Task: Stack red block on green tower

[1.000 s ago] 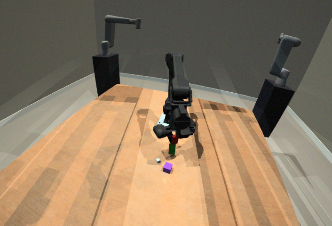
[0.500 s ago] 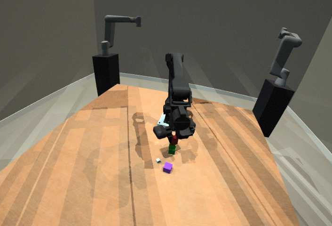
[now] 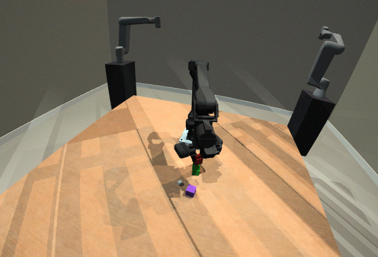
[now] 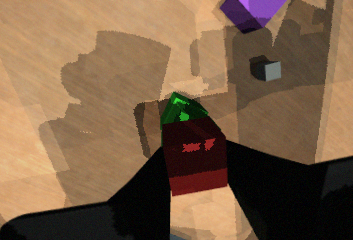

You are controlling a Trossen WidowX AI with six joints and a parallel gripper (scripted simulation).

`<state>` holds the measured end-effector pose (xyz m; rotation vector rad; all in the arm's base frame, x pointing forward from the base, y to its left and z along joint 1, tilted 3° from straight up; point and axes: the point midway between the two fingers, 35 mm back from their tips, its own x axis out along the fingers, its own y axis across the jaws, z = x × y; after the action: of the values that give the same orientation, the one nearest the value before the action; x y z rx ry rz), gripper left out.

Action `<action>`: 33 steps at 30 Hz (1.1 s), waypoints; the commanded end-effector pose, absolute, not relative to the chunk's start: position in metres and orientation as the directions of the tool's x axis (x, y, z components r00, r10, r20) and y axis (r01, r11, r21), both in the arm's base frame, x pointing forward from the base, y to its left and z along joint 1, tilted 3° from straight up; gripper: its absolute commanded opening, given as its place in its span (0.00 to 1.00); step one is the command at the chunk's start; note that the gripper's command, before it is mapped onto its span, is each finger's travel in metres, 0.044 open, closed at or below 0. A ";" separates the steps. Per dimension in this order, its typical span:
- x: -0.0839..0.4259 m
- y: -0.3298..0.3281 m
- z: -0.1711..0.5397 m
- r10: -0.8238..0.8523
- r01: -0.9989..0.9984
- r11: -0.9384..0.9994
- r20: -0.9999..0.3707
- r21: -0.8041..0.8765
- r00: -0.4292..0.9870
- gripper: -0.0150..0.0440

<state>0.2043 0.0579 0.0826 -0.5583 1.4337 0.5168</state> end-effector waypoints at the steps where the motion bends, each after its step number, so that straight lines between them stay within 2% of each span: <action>1: 0.204 0.058 0.083 -0.002 -0.638 0.769 -0.997 -0.048 0.072 0.30; 17: 0.204 0.058 0.083 -0.002 -0.638 0.769 -0.997 -0.048 0.072 1.00; 33: 0.204 0.058 0.083 -0.002 -0.638 0.769 -0.997 -0.048 0.072 1.00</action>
<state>0.2042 0.0578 0.0828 -0.5585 1.4344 0.5168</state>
